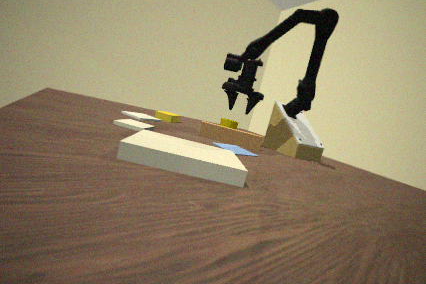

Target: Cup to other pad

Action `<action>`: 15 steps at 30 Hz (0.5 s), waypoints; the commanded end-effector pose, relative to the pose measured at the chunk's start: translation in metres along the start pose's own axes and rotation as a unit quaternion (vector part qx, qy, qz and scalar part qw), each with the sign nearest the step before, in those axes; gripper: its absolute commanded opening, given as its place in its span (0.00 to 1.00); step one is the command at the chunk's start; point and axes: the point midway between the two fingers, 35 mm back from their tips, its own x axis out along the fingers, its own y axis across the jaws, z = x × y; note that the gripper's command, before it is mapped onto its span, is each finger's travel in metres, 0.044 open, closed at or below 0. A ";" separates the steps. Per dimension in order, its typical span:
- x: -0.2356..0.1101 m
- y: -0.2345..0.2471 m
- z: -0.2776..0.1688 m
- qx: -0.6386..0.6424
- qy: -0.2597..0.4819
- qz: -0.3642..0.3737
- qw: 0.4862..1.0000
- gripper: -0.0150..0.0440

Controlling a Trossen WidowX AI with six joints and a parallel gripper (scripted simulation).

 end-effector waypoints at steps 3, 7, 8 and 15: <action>-0.034 0.001 0.000 -0.007 -0.007 0.004 1.000 1.00; -0.042 0.000 0.000 -0.007 -0.007 0.004 1.000 1.00; -0.042 0.000 0.001 -0.007 -0.007 0.004 1.000 1.00; -0.037 0.001 0.001 -0.004 -0.005 0.005 1.000 1.00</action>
